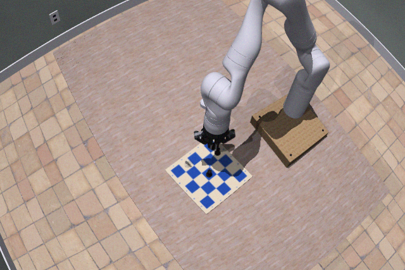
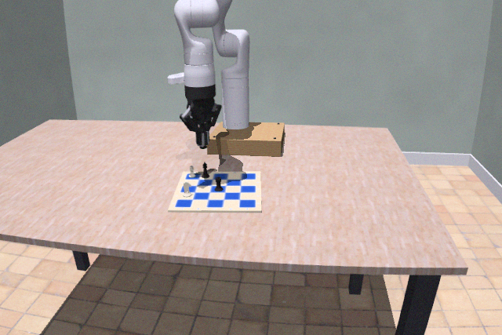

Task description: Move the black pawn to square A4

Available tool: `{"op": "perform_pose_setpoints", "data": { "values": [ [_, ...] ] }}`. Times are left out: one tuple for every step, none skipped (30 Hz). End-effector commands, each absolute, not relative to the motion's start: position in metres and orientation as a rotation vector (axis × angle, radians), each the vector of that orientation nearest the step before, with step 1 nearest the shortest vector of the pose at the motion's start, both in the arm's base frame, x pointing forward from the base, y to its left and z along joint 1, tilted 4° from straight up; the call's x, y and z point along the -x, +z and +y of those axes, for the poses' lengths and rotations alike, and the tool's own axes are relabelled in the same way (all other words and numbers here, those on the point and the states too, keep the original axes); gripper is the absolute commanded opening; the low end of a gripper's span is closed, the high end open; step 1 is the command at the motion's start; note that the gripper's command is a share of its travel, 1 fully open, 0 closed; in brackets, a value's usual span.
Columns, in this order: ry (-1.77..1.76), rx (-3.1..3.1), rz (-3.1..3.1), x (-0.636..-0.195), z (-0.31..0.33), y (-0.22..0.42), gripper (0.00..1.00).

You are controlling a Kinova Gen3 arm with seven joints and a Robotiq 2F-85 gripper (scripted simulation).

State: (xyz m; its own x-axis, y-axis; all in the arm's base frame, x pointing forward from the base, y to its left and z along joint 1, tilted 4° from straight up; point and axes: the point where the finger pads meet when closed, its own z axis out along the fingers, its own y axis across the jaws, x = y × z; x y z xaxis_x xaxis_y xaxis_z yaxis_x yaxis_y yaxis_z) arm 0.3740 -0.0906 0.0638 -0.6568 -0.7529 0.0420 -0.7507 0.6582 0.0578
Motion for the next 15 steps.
{"op": "perform_pose_setpoints", "data": {
  "values": [
    [-0.05,-1.273,-2.807,-0.375,-0.091,0.065,0.0],
    [-0.05,-1.273,-2.807,-0.375,-0.091,0.065,0.0],
    [-0.05,-1.273,-2.807,-0.375,-0.091,0.065,0.0],
    [-0.05,-1.273,-2.807,-0.375,-0.091,0.065,0.0],
    [-0.05,-1.273,-2.807,-0.375,-0.091,0.065,0.0],
    [-0.05,-1.271,-2.808,-0.375,-0.092,0.065,0.0],
    [-0.049,-1.258,-2.814,-0.375,-0.094,0.065,0.0],
    [-0.048,-1.233,-2.825,-0.375,-0.099,0.066,0.0],
    [-0.047,-1.197,-2.84,-0.374,-0.106,0.066,0.0],
    [-0.046,-1.157,-2.856,-0.374,-0.114,0.066,0.0],
    [-0.044,-1.121,-2.87,-0.373,-0.121,0.066,0.0],
    [-0.043,-1.095,-2.88,-0.373,-0.126,0.066,0.0],
    [-0.043,-1.082,-2.884,-0.372,-0.129,0.066,0.0],
    [-0.043,-1.08,-2.885,-0.372,-0.129,0.066,0.0],
    [-0.043,-1.08,-2.885,-0.372,-0.129,0.066,0.0]
  ]
}}
